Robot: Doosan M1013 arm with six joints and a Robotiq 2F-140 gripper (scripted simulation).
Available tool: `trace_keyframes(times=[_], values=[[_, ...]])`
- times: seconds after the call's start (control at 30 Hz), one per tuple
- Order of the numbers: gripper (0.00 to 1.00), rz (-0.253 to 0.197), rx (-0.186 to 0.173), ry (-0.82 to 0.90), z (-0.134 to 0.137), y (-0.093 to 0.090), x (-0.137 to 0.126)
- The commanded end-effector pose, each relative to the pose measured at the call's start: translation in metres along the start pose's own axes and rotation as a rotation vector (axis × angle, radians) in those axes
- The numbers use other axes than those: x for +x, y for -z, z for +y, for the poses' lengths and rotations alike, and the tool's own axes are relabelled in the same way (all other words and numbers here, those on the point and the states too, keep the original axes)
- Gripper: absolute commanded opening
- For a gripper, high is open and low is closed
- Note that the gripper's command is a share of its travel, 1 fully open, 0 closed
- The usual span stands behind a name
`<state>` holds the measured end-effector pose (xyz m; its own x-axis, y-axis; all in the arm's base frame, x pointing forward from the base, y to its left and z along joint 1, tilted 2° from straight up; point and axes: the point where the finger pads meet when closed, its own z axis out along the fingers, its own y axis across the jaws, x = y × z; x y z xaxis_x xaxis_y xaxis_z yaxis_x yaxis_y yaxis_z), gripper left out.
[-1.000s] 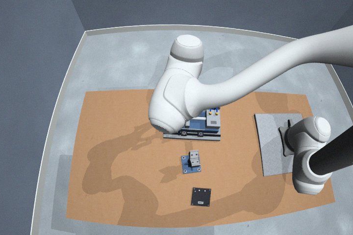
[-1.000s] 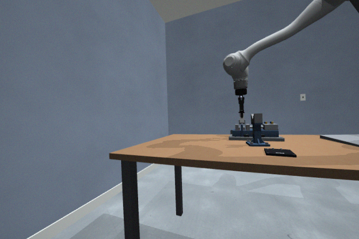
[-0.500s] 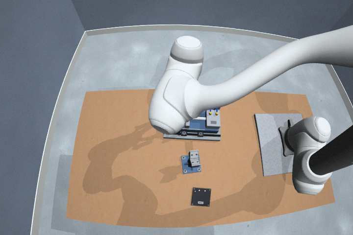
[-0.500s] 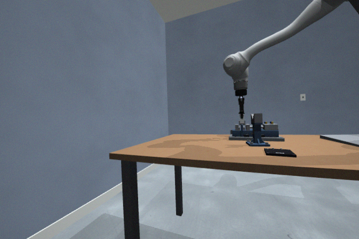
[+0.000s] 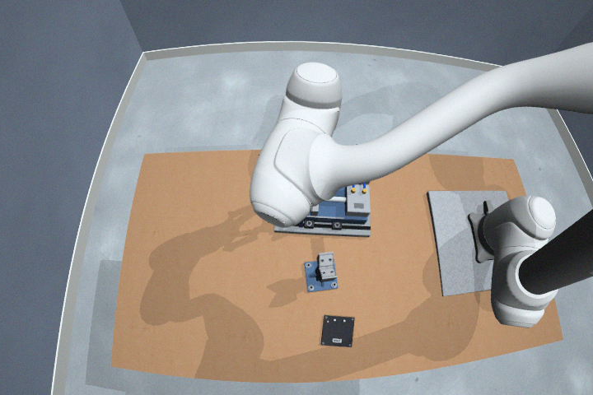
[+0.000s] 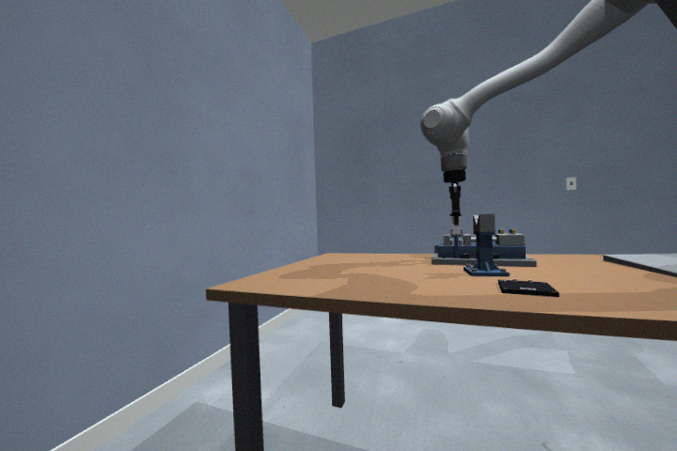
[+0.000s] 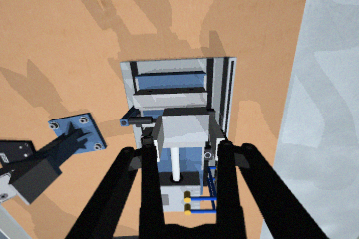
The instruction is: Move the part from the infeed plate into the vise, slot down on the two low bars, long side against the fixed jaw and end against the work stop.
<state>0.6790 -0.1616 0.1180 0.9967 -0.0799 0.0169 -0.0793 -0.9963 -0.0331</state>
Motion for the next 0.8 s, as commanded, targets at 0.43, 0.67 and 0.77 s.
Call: trace_keyframes(times=[0.43, 0.67, 0.77], values=[[0.0, 0.0, 0.0, 0.0, 0.0, -0.0035, 0.0], [0.0, 0.0, 0.0, 0.0, 0.0, -0.0046, 0.0], [0.0, 0.0, 0.0, 0.0, 0.0, -0.0048, 0.0]])
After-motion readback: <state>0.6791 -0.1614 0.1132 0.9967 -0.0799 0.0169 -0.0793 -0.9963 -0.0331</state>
